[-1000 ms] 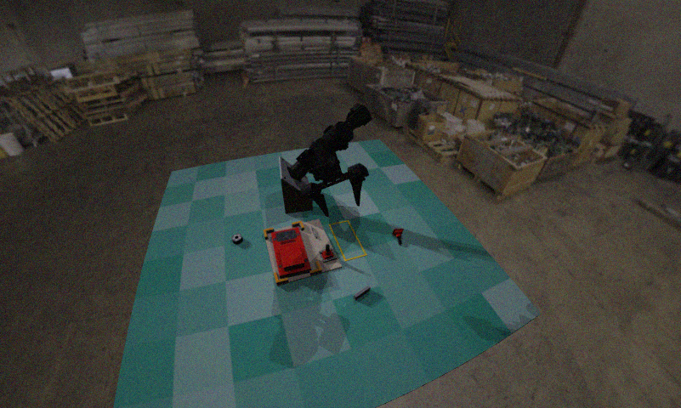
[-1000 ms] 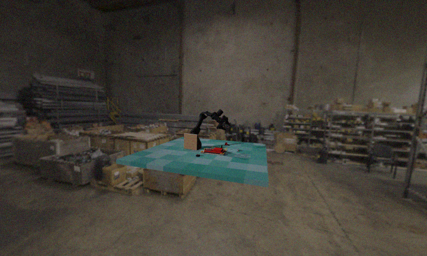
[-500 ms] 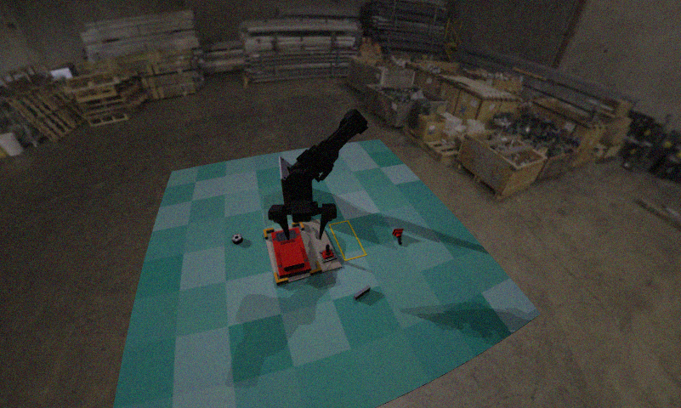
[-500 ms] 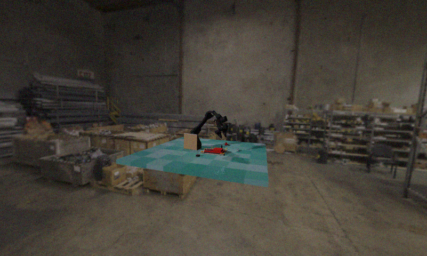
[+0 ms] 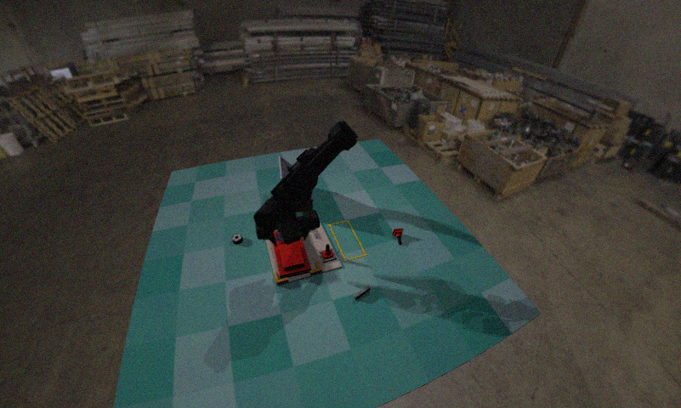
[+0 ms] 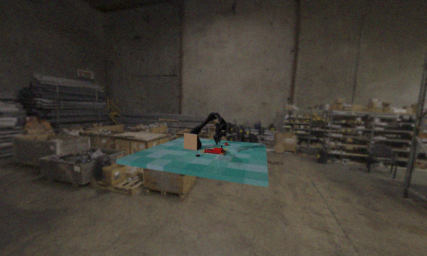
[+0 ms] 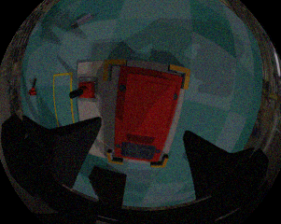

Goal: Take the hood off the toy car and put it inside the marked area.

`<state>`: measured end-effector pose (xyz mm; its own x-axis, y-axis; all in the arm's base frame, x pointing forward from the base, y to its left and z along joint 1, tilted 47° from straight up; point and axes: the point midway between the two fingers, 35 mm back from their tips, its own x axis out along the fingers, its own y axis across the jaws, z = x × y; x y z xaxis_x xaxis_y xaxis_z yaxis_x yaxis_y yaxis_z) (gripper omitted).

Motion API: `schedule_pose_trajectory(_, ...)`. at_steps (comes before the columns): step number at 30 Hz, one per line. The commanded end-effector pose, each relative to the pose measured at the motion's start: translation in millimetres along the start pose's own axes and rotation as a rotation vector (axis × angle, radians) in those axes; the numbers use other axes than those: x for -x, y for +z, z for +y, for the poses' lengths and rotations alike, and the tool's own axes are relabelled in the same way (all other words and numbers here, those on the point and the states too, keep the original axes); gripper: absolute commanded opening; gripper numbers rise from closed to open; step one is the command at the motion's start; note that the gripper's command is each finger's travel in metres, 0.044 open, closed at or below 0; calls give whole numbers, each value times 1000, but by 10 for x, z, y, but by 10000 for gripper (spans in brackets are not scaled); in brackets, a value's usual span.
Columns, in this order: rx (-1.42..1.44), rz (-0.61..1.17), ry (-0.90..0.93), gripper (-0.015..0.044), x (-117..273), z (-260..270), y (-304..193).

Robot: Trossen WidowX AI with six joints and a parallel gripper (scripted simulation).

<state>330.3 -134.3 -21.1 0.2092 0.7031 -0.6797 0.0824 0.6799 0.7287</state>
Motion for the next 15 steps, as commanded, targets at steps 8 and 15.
schedule_pose_trajectory(8,11,7,-4,440,-60,-20,8)
schedule_pose_trajectory(15,11,7,-4,440,-121,-23,12)
